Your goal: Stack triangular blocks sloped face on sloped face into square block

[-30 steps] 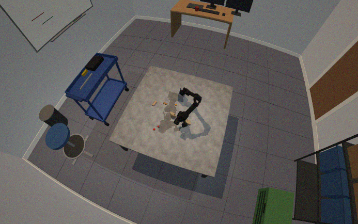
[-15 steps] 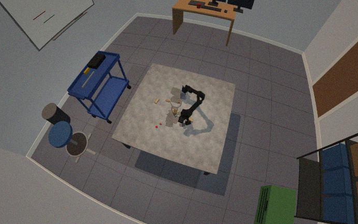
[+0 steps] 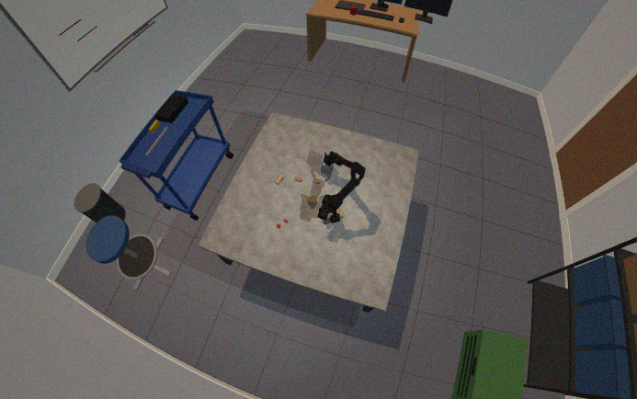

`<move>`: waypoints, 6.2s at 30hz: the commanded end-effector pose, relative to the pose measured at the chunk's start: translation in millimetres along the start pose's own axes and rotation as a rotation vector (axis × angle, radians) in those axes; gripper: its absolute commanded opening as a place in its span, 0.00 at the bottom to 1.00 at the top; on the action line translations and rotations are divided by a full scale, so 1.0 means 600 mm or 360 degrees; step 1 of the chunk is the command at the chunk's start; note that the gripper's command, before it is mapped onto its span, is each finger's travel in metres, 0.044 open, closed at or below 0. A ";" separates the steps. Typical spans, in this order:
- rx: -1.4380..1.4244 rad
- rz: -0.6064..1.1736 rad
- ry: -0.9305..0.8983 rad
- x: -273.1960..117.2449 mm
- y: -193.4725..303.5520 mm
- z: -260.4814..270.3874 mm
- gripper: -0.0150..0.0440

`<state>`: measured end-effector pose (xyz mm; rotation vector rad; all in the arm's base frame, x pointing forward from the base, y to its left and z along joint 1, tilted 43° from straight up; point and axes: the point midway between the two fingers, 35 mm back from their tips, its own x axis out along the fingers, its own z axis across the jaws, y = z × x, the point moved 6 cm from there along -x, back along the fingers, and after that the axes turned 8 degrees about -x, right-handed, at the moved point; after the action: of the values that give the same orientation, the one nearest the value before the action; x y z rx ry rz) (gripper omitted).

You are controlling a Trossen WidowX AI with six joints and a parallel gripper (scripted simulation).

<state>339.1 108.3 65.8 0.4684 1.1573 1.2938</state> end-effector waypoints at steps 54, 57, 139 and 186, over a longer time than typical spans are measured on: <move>0.0013 -0.1788 0.0257 0.065 0.216 0.032 0.25; 0.0013 -0.1910 0.0274 0.078 0.226 0.034 0.25; -0.0024 0.0219 -0.0065 -0.080 0.079 0.003 1.00; 0.0016 0.0273 -0.0054 0.062 0.107 0.012 0.62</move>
<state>307.7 162.2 106.7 0.6066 1.1157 1.4220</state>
